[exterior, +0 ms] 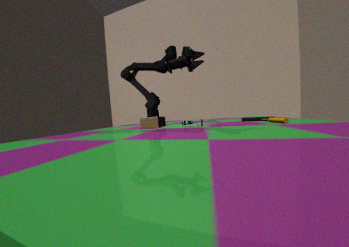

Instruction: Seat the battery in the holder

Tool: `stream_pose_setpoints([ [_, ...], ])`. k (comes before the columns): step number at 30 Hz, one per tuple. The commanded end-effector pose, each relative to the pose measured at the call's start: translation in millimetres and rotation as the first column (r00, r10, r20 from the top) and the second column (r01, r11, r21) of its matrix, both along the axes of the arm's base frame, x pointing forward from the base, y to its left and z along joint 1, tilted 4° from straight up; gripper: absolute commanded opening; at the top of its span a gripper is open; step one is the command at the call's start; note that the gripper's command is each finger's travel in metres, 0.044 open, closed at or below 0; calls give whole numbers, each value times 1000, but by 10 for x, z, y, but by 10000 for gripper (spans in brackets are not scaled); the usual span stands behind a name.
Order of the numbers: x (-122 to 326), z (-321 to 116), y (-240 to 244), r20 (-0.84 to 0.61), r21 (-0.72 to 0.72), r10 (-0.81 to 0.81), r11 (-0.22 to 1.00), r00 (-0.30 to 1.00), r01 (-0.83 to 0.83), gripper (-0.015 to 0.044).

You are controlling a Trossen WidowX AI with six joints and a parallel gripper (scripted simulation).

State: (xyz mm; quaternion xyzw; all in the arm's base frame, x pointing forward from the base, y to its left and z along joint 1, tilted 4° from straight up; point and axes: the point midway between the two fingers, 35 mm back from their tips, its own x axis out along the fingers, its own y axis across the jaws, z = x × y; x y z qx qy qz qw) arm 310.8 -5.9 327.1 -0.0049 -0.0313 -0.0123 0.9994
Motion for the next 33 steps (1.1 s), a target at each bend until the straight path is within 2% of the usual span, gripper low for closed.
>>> stream_pose_setpoints([
  [1, 18, -44, 5, -19, -2, 2, 1000, 1000, -2, 374],
  [2, 68, -175, 20, -76, -8, 8, 1000, 997, -8, 347],
  [5, 215, -906, 109, -378, -31, 39, 998, 925, -55, 269],
  [6, 219, -1027, 125, -426, -34, 43, 997, 904, -64, 242],
  [9, 171, -1538, 189, -620, -38, 61, 993, 782, -108, 233],
  [12, -1, -2055, 254, -798, -28, 75, 986, 598, -161, 233],
  [15, -242, -2447, 301, -914, -6, 79, 978, 398, -207, 233],
  [20, -761, -2902, 352, -997, 58, 69, 962, 31, -267, 233],
  [22, -907, -2976, 359, -996, 78, 63, 958, -65, -277, 233],
  [33, -926, -2984, 360, -995, 81, 62, 957, -77, -278, 233],
])
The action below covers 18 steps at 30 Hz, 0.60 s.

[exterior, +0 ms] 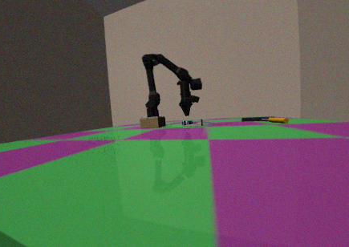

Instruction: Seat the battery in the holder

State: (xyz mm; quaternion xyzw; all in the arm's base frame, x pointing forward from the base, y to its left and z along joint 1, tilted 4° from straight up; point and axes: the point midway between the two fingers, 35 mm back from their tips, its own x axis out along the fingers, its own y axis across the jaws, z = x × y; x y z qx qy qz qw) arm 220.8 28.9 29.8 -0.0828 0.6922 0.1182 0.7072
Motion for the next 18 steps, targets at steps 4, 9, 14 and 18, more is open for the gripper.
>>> stream_pose_setpoints([
  [4, -22, -52, 14, -24, 4, 9, 1000, 1000, -8, 233],
  [9, -16, -132, 19, -24, 4, 9, 1000, 1000, -8, 233],
  [14, -14, -215, 24, -24, 4, 9, 1000, 1000, -8, 233],
  [18, -15, -281, 28, -24, 4, 9, 1000, 1000, -8, 233],
])
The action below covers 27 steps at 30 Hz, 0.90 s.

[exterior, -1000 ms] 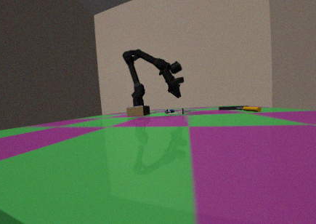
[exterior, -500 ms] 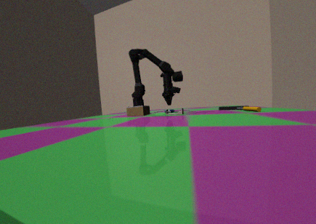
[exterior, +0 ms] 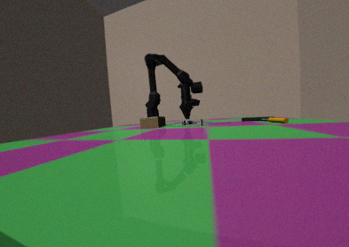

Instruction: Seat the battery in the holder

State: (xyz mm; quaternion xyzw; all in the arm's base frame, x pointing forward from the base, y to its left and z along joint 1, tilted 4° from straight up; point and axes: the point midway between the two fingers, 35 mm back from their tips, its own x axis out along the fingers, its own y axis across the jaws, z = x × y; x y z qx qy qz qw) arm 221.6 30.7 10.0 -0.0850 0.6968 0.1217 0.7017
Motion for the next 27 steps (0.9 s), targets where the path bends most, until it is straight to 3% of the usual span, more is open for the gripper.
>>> stream_pose_setpoints([
  [1, -24, -99, 11, -10, 4, 0, 1000, 1000, 0, 233],
  [16, -43, -316, 22, -10, 4, 0, 1000, 1000, 0, 233],
  [21, -43, -316, 22, -10, 4, 0, 1000, 1000, 0, 102],
  [27, -43, -316, 22, -10, 4, 0, 1000, 1000, 0, 71],
])
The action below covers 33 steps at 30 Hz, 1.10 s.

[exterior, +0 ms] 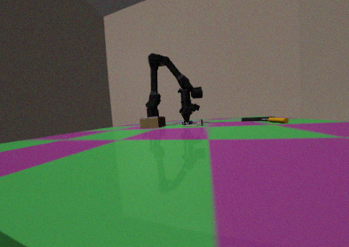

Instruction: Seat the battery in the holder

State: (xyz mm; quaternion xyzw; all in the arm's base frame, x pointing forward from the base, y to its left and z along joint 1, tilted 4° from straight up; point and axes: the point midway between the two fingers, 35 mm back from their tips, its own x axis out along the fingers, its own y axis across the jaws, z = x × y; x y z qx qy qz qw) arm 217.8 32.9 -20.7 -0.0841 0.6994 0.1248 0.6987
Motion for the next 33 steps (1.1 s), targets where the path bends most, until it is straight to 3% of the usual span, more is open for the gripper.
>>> stream_pose_setpoints([
  [1, -5, -9, 0, -1, 0, -3, 1000, 1000, 3, 71],
  [6, 2, 44, -3, -1, 0, -3, 1000, 1000, 3, 71],
  [12, 5, 480, -28, -1, -1, -3, 1000, 1000, 3, 71],
  [18, 10, 496, -38, -1, -1, -9, 1000, 1000, 9, 71],
  [33, 383, 672, -938, -14, -18, -437, 900, 900, 436, 71],
])
